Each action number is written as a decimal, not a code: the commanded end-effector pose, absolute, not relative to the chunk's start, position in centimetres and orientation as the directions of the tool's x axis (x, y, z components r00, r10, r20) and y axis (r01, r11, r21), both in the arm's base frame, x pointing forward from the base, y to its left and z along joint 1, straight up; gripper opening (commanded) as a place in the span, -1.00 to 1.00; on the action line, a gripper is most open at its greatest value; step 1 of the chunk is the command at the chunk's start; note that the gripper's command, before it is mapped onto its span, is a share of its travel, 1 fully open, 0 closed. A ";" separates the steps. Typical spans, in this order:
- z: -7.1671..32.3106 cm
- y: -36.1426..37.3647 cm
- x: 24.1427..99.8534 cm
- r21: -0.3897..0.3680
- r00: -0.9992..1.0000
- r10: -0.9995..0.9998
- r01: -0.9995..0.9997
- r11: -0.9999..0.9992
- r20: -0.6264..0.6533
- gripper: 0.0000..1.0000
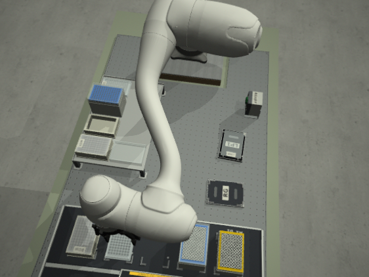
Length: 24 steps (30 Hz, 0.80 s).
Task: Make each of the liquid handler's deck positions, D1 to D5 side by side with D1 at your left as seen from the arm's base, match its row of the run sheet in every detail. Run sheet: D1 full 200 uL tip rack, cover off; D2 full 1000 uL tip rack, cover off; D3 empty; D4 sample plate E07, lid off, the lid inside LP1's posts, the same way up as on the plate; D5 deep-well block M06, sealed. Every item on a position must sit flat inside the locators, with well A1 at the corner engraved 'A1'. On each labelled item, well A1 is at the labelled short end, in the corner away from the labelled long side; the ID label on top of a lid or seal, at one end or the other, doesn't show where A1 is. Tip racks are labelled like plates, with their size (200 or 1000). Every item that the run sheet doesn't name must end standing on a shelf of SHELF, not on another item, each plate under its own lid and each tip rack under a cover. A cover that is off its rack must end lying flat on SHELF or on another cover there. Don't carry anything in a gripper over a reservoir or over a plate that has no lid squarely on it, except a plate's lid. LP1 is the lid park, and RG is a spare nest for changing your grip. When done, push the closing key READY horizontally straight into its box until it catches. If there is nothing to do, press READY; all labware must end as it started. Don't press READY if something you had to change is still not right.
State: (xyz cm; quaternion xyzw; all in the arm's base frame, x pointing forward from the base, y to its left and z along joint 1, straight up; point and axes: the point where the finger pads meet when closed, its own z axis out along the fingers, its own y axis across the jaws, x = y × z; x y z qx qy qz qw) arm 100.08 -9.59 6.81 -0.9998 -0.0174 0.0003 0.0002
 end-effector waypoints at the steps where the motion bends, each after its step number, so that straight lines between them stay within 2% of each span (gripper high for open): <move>1: 6.9 -9.6 100.1 -0.001 0.999 0.035 0.035 -0.999 0.001 -0.80; 24: 6.2 -9.6 100.1 -0.001 0.999 0.035 0.035 -0.999 0.001 -0.80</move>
